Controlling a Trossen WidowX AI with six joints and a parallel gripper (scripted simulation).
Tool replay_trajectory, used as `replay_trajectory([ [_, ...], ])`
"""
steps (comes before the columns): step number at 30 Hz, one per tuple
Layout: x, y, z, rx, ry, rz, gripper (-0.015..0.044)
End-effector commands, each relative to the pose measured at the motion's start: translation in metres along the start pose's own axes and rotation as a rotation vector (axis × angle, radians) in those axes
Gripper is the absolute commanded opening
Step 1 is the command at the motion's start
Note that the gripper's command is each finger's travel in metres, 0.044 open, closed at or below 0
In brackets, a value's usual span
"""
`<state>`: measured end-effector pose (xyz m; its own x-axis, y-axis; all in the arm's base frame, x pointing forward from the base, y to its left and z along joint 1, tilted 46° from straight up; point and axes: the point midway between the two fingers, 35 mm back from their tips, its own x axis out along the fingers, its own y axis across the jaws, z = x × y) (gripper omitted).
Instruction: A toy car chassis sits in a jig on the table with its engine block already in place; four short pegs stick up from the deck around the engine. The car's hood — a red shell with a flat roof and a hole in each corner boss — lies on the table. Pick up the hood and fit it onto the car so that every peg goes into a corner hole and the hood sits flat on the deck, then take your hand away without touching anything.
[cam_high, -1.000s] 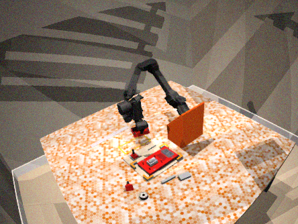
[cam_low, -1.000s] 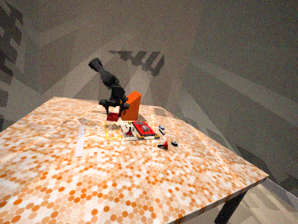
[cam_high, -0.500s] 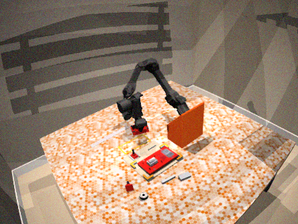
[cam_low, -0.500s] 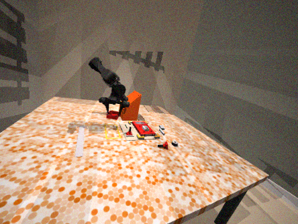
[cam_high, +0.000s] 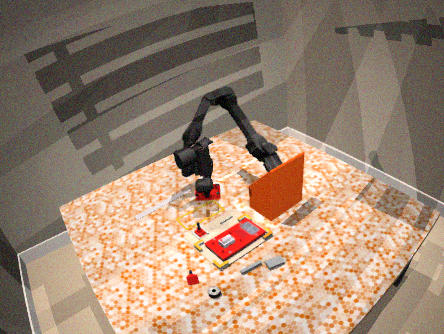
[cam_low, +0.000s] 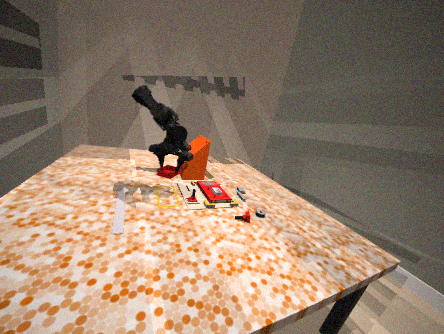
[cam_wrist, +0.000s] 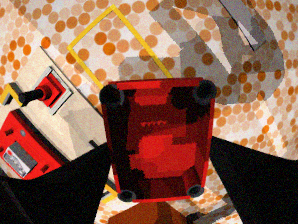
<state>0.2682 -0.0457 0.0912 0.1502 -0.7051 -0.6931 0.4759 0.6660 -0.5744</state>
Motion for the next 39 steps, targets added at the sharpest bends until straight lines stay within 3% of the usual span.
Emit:
replay_trajectory([
  [1,-0.0006,0.0005,0.0014,0.067,0.0,0.002,0.0],
  [39,-0.0014,0.0026,0.0066,0.784,0.002,0.005,0.0],
])
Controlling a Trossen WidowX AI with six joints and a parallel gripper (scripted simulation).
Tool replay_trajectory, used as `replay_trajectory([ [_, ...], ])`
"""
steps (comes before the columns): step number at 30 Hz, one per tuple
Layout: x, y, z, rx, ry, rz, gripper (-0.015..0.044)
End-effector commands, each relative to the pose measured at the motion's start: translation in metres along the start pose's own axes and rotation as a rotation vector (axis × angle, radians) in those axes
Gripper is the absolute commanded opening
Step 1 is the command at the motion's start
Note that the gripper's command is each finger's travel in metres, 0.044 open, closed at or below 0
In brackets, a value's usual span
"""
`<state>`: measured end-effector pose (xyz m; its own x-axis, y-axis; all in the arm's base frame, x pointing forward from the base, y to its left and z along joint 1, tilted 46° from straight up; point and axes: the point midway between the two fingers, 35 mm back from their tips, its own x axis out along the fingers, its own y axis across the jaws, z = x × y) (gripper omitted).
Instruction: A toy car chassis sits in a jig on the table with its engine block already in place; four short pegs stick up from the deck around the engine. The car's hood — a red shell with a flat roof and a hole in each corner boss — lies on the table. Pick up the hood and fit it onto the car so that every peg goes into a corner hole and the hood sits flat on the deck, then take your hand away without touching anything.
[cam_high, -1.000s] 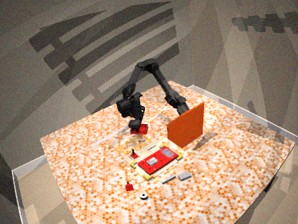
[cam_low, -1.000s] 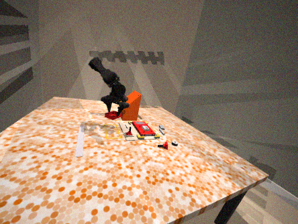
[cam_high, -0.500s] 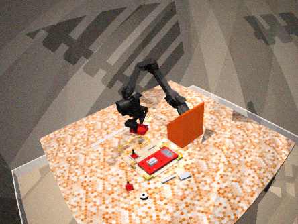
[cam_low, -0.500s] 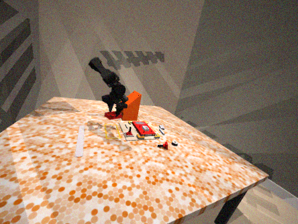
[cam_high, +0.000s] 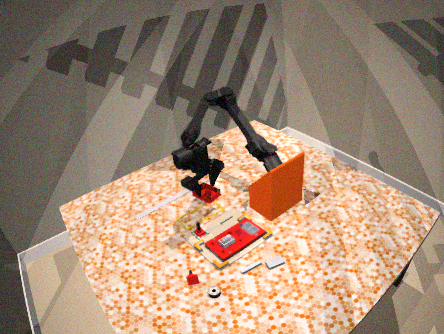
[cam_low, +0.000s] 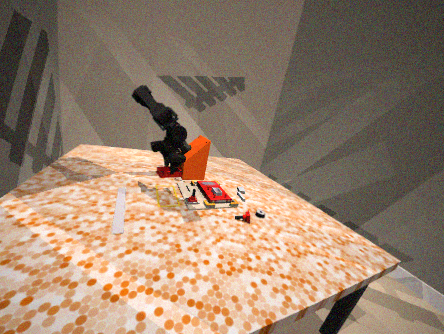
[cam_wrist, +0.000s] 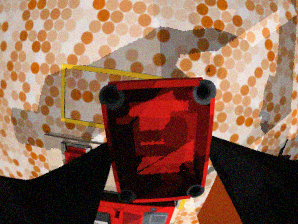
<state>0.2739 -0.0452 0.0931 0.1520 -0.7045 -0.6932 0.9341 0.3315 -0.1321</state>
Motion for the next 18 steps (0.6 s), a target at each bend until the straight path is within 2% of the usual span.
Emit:
replay_trajectory([
  [1,-0.0007,0.0012,0.0003,0.067,0.004,0.002,0.0],
  [18,-0.0009,0.0034,0.0014,0.387,0.005,0.001,0.0],
])
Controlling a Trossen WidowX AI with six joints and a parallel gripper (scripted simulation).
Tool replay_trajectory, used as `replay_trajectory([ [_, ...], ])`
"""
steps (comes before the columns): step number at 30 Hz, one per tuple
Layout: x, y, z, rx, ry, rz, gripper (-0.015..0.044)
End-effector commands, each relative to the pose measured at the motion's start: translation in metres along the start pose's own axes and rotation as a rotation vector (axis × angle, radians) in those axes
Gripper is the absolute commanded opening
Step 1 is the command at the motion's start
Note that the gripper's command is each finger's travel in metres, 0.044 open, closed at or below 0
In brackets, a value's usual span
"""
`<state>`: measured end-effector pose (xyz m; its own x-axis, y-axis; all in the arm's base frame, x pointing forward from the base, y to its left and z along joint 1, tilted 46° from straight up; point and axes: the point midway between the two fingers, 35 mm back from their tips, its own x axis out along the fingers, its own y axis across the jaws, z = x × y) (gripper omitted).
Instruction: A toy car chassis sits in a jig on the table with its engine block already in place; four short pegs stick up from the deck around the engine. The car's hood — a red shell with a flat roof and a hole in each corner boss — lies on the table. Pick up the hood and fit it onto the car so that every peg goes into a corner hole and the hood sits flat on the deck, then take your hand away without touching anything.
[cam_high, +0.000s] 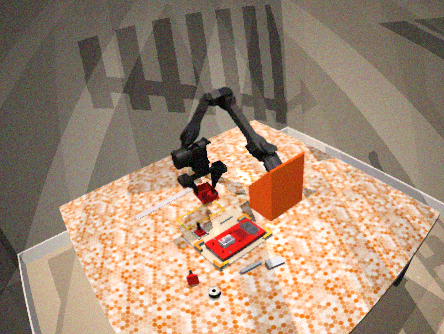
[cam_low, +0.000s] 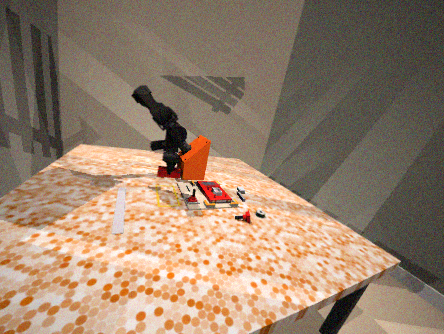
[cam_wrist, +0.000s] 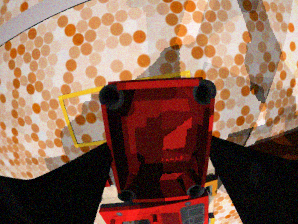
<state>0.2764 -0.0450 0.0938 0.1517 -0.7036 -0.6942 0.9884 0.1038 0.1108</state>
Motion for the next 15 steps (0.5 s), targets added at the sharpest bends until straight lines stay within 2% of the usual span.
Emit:
replay_trajectory([
  [1,-0.0006,0.0013,-0.0001,0.067,0.004,0.0,0.0],
  [15,-0.0008,0.0032,0.0002,0.33,0.005,0.0,0.0],
])
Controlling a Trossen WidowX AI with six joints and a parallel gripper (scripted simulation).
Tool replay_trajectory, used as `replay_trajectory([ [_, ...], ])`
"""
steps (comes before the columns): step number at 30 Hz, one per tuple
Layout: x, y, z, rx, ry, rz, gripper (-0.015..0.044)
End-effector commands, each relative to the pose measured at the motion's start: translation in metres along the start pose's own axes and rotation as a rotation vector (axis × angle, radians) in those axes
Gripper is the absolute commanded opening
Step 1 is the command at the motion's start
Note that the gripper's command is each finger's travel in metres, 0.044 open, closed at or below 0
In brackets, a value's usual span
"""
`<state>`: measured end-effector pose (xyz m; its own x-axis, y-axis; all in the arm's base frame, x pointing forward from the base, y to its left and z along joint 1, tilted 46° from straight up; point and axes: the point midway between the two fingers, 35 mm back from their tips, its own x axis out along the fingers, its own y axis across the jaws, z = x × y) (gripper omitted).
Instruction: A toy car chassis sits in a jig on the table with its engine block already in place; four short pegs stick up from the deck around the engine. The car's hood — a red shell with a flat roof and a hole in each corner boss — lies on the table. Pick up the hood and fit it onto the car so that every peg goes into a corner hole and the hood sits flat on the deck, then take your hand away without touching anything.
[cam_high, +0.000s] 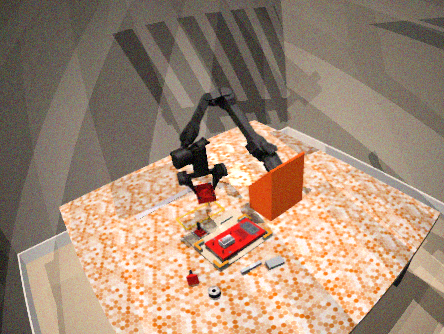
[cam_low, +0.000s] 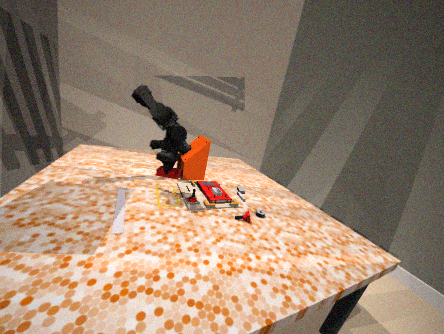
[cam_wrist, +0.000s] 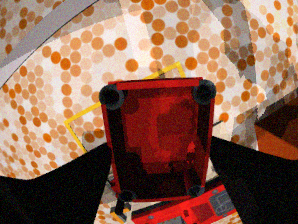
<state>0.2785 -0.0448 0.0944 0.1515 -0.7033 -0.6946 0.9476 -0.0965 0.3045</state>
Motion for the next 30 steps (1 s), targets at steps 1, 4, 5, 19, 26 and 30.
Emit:
replay_trajectory([
  [1,-0.0006,0.0012,-0.0004,0.067,0.004,-0.001,0.0],
  [4,-0.0007,0.0016,-0.0005,0.123,0.004,-0.001,0.0],
  [5,-0.0007,0.0017,-0.0005,0.142,0.004,-0.001,0.0],
  [19,-0.0009,0.0037,-0.0007,0.406,0.005,-0.002,0.0],
  [26,-0.0009,0.0047,-0.0008,0.538,0.005,-0.003,0.0],
  [30,-0.001,0.0052,-0.0009,0.613,0.005,-0.003,0.0],
])
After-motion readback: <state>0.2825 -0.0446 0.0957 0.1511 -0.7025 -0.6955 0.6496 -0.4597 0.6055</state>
